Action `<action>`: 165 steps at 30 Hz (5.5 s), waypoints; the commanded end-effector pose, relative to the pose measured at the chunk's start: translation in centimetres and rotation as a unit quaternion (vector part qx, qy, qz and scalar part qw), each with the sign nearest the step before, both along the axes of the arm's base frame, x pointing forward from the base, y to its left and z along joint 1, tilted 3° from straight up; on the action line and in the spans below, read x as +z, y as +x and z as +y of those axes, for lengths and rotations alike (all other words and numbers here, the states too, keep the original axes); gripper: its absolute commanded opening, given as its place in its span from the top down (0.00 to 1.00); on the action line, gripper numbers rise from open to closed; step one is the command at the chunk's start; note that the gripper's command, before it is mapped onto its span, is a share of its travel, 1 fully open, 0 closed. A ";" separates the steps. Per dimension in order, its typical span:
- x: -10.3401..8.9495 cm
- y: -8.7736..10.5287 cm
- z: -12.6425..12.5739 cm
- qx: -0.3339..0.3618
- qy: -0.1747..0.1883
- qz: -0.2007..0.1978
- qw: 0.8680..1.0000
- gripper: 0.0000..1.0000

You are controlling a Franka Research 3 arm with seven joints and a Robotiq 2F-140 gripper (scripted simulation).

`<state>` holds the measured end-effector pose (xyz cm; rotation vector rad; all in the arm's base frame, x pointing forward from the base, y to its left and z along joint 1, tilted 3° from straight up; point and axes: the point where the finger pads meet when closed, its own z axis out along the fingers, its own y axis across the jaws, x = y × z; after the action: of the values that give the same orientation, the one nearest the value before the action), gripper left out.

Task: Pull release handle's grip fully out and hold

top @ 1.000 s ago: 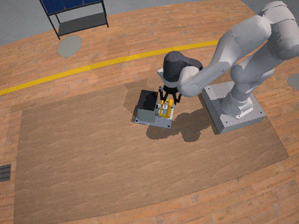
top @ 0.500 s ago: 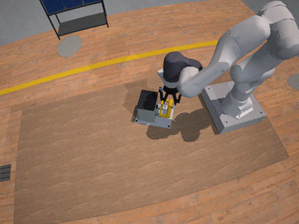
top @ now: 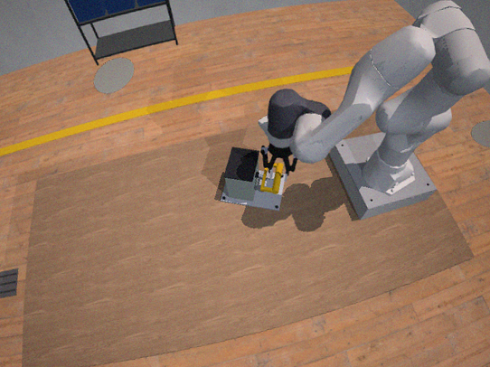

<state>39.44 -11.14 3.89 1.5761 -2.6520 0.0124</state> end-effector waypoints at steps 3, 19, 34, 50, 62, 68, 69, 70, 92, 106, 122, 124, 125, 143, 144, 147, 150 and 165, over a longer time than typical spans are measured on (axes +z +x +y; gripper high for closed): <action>-0.9 0.2 -0.2 -0.003 -0.003 -0.003 1.000 0.68; -2.9 0.2 -0.3 -0.003 -0.003 -0.003 1.000 0.68; -3.5 0.1 -0.3 -0.003 -0.003 -0.003 1.000 0.68; -3.5 0.1 -0.3 -0.003 -0.003 -0.003 1.000 0.68; -3.5 0.1 -0.3 -0.003 -0.003 -0.003 1.000 0.68; -3.5 0.1 -0.3 -0.003 -0.003 -0.003 1.000 0.68; -3.5 0.1 -0.3 -0.003 -0.003 -0.003 1.000 0.68; -3.5 0.1 -0.3 -0.003 -0.003 -0.003 1.000 0.68; -3.5 0.1 -0.3 -0.003 -0.003 -0.003 1.000 1.00; -3.5 0.1 -0.3 -0.003 -0.003 -0.003 1.000 1.00; -3.5 0.1 -0.3 -0.003 -0.003 -0.003 1.000 1.00; -3.5 0.1 -0.3 -0.003 -0.003 -0.003 1.000 1.00; -3.5 0.1 -0.3 -0.003 -0.003 -0.003 1.000 1.00; -3.5 0.1 -0.3 -0.003 -0.003 -0.003 1.000 1.00; -3.5 0.1 -0.3 -0.003 -0.003 -0.003 1.000 1.00; -3.5 -0.1 -0.2 -0.003 -0.003 -0.003 1.000 1.00; -3.5 -0.3 -0.1 -0.003 -0.003 -0.003 1.000 1.00; -3.5 -2.8 1.3 -0.003 -0.003 -0.003 1.000 1.00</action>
<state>37.65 -10.48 0.41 1.5795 -2.6612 0.0341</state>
